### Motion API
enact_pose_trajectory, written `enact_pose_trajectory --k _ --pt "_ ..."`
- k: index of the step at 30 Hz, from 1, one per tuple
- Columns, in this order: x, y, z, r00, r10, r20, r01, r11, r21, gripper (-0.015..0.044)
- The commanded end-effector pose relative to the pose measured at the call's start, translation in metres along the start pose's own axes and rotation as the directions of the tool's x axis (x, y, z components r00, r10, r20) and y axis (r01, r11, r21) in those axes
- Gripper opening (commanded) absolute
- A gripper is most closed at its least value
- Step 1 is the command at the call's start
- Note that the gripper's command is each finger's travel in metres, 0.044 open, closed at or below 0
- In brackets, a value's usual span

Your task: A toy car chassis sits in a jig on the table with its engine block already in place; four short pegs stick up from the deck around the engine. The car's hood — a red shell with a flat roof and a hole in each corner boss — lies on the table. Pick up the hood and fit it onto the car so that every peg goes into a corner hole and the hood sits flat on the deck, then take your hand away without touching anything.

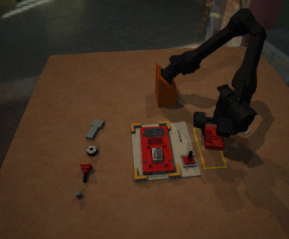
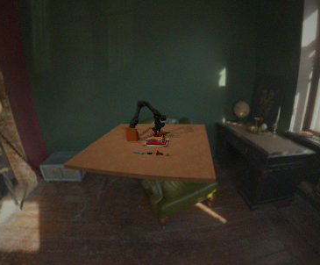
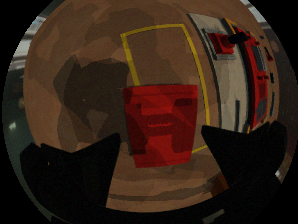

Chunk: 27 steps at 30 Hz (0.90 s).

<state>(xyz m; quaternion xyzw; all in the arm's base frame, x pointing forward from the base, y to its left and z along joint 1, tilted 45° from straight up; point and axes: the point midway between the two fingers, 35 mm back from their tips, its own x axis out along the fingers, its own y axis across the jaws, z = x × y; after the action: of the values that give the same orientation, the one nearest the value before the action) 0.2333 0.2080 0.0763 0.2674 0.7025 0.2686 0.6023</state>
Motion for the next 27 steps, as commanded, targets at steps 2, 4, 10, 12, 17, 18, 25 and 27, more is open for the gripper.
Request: enact_pose_trajectory --k 2,4,10,12,17,18,25,27 --pt "0.003 -0.001 0.0 1.0 -0.005 0.002 0.005 1.0 0.002 0.044" --pt "0.004 -0.001 0.0 1.0 -0.005 0.002 0.005 1.0 0.002 0.044" --pt "0.007 -0.001 0.0 1.0 -0.005 0.002 0.005 1.0 0.002 0.044" --pt "0.008 -0.001 0.0 1.0 -0.005 0.002 0.005 1.0 0.002 0.044" --pt "0.011 -0.001 0.0 1.0 -0.005 0.002 0.005 1.0 0.002 0.044" --pt "0.011 -0.001 0.0 1.0 -0.005 0.002 0.005 1.0 0.002 0.044" --pt "0.015 -0.001 0.0 1.0 -0.004 0.002 0.004 1.0 0.002 0.044" --pt "0.015 -0.001 0.0 1.0 -0.004 0.002 0.004 1.0 0.003 0.044"
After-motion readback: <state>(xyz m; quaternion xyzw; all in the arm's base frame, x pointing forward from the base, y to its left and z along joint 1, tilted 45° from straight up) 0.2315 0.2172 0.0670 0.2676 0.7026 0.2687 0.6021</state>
